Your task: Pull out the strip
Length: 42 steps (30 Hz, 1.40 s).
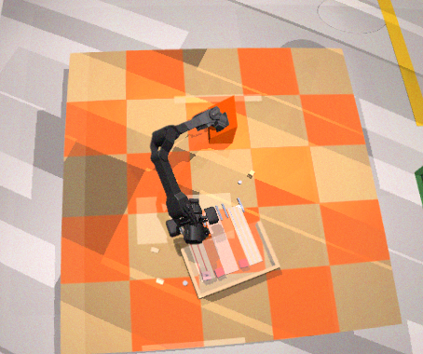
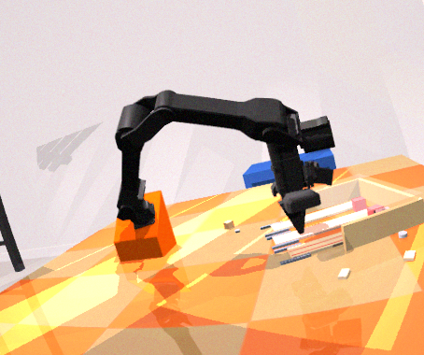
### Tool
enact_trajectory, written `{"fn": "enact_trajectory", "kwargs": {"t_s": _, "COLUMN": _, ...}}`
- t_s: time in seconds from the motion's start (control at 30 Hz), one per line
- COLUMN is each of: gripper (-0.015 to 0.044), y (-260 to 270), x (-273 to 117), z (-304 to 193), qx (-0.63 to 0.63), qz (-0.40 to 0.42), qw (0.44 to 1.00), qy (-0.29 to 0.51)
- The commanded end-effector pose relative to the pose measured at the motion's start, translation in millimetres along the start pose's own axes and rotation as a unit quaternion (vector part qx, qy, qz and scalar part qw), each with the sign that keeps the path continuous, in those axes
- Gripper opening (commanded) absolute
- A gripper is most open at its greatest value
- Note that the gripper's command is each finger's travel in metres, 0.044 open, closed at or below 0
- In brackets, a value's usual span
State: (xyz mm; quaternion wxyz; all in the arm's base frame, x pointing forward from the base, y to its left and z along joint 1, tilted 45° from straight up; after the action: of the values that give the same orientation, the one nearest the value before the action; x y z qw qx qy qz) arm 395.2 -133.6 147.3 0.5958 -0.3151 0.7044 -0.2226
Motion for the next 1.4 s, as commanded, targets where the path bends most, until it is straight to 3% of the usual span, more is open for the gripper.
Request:
{"fn": "enact_trajectory", "kwargs": {"t_s": 0.0, "gripper": 0.0000, "y": 1, "x": 8, "z": -1, "qx": -0.003, "qz": 0.002, "qw": 1.000, "qy": 0.001}}
{"fn": "enact_trajectory", "kwargs": {"t_s": 0.53, "gripper": 0.0000, "y": -1, "x": 33, "z": -4, "qx": -0.003, "qz": 0.001, "qw": 1.000, "qy": 0.002}}
{"fn": "enact_trajectory", "kwargs": {"t_s": 1.37, "gripper": 0.0000, "y": -1, "x": 34, "z": -4, "qx": -0.003, "qz": 0.001, "qw": 1.000, "qy": 0.002}}
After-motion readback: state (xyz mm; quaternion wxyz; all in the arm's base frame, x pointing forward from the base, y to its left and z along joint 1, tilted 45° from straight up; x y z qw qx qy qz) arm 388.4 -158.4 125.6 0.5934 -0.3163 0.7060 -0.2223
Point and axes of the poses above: the point midway between the two fingers, 35 mm back from their tips, its own x axis out along the fingers, its own y axis across the jaws, z = x × y, the point moved 8 cm from there along -x, back along the fingers, and after that the axes turned 3 degrees about -x, right-handed, at the moved point
